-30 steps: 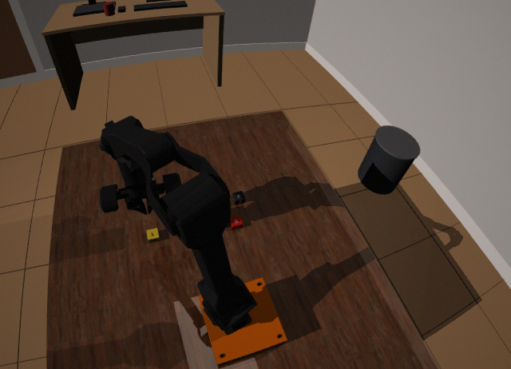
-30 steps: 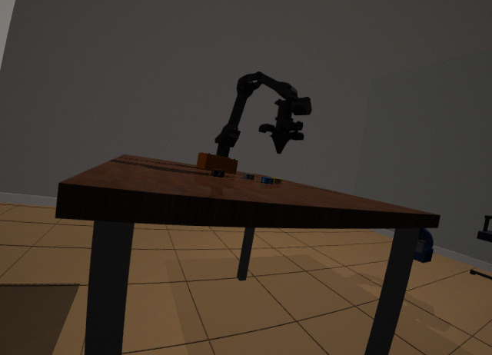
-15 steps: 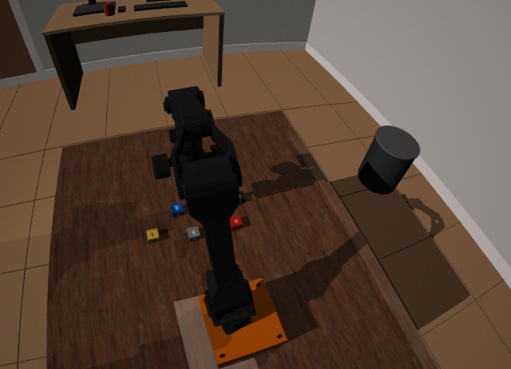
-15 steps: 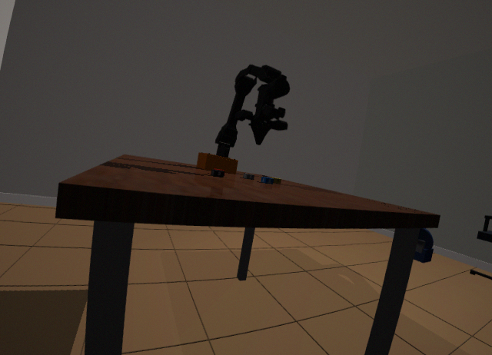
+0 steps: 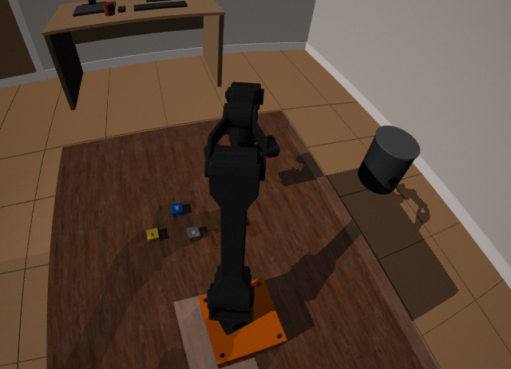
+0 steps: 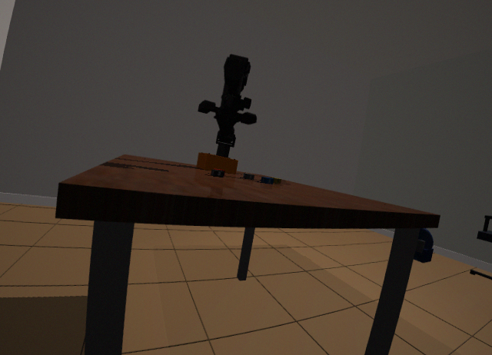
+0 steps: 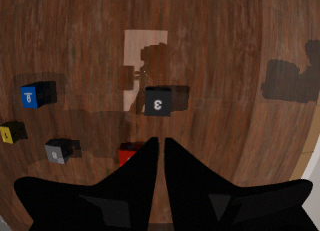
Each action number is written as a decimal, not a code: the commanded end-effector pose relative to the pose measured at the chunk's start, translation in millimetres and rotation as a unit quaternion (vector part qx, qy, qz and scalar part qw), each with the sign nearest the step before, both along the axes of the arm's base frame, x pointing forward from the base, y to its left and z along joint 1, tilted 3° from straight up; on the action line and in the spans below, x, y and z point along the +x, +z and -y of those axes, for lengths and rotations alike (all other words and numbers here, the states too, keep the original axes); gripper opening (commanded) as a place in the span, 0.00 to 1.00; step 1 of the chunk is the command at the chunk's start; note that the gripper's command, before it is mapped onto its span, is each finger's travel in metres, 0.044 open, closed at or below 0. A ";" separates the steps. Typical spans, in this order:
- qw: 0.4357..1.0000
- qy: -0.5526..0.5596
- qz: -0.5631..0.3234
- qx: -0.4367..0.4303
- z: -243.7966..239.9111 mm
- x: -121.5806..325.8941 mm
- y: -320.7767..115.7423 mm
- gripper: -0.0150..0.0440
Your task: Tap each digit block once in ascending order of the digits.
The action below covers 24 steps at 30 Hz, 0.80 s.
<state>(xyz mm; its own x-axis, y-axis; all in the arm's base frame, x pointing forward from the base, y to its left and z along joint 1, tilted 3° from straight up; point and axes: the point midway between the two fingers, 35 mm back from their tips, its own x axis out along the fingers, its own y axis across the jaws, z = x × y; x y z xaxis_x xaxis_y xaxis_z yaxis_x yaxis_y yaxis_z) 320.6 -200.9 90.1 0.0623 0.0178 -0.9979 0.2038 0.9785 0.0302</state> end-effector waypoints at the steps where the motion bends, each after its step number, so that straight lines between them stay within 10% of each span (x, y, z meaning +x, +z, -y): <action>1: 1.000 0.004 -0.012 0.006 0.3 -0.6 -53.6 0.29; 24: 1.000 0.004 -0.012 0.007 -2.3 -0.6 -99.5 0.29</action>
